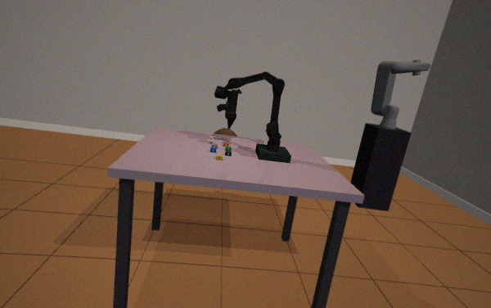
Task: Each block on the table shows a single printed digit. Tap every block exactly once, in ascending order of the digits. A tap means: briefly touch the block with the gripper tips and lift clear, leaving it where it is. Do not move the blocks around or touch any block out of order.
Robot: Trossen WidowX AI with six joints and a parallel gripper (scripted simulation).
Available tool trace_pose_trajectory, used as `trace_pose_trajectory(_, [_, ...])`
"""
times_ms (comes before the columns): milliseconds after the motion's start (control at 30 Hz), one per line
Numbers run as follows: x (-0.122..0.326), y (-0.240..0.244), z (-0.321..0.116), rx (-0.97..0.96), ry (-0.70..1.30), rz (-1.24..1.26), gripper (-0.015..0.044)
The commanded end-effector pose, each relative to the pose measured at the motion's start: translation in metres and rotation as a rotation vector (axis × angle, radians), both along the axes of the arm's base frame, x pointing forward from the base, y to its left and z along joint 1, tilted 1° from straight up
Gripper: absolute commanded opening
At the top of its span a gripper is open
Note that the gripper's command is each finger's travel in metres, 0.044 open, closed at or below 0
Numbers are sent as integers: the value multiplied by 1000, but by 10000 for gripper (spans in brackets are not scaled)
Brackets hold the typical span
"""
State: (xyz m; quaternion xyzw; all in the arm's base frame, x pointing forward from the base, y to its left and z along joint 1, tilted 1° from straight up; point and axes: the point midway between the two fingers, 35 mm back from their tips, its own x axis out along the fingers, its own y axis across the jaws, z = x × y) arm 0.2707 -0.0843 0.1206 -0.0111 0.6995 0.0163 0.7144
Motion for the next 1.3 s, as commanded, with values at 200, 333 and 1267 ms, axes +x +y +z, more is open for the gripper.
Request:
trace_pose_trajectory(200, [-17,47,-2,6,4,8,400])
trace_pose_trajectory(333, [-17,47,-2,6,4,8,400])
trace_pose_trajectory(1267, [-19,157,1,16,4,9,400])
